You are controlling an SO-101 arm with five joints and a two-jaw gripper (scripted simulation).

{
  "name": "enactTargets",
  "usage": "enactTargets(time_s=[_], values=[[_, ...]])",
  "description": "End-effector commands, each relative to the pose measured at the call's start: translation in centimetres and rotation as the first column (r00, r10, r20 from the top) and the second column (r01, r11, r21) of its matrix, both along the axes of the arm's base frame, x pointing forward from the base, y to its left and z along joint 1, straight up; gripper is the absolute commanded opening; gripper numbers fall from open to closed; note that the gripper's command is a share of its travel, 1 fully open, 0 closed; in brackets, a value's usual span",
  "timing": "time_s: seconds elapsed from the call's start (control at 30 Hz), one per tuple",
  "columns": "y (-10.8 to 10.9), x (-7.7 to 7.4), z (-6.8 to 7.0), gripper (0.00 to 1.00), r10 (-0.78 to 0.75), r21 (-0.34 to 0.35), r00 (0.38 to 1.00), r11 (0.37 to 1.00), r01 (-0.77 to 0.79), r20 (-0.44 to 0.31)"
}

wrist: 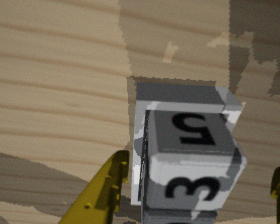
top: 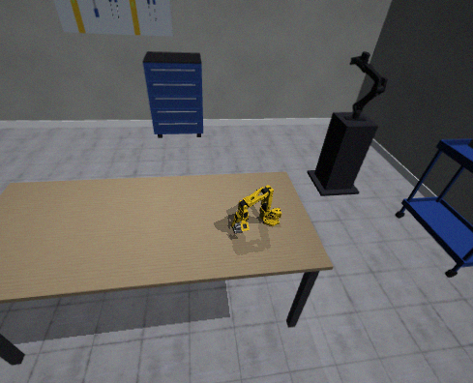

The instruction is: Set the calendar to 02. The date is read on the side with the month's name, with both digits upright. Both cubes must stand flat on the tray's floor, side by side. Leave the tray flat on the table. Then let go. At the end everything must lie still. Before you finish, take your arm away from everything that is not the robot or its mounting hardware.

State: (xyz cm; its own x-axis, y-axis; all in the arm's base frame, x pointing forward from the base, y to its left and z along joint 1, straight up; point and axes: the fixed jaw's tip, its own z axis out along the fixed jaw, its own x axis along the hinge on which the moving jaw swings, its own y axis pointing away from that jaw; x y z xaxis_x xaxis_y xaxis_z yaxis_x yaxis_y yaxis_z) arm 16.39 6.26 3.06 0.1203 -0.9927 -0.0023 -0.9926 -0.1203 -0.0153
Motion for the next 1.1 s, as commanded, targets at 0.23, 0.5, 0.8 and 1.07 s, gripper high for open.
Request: enactTargets(time_s=[0.23,0.5,0.8,1.07], values=[[0.32,0.17,0.14,0.35,0.001,0.009,1.0,1.0,-0.001,0.019],[0.34,0.29,0.15,0.33,0.001,0.009,1.0,1.0,-0.001,0.019],[0.38,0.55,0.15,0.28,0.001,0.009,1.0,1.0,-0.001,0.019],[0.42,0.9,0.15,0.22,0.001,0.009,1.0,1.0,-0.001,0.019]])
